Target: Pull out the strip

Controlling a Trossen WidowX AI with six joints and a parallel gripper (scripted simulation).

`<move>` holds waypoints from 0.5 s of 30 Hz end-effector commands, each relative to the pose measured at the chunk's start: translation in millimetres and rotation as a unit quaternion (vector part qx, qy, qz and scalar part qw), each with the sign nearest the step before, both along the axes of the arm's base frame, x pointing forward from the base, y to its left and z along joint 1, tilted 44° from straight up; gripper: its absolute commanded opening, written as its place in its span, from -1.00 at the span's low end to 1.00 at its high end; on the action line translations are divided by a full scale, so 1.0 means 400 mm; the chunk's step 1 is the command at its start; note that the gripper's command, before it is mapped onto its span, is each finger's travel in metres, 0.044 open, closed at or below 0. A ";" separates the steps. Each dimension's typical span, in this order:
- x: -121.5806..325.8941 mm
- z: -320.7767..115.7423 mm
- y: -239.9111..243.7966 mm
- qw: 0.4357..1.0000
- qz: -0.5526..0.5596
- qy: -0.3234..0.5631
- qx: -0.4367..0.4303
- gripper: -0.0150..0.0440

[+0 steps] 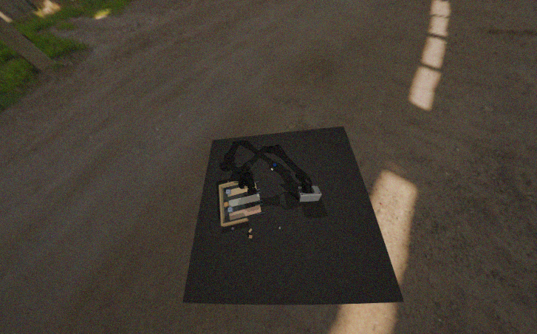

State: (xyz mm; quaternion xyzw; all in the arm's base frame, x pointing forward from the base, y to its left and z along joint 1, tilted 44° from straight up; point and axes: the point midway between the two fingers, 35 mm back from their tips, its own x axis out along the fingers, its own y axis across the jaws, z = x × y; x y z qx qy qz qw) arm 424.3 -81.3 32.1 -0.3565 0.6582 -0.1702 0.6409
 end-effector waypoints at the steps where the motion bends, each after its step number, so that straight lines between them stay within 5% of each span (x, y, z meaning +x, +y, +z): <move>1: -0.001 -0.007 -0.005 1.000 -0.001 0.003 0.000 -0.49; 15: -0.008 -0.008 -0.009 1.000 -0.001 0.003 0.000 -0.49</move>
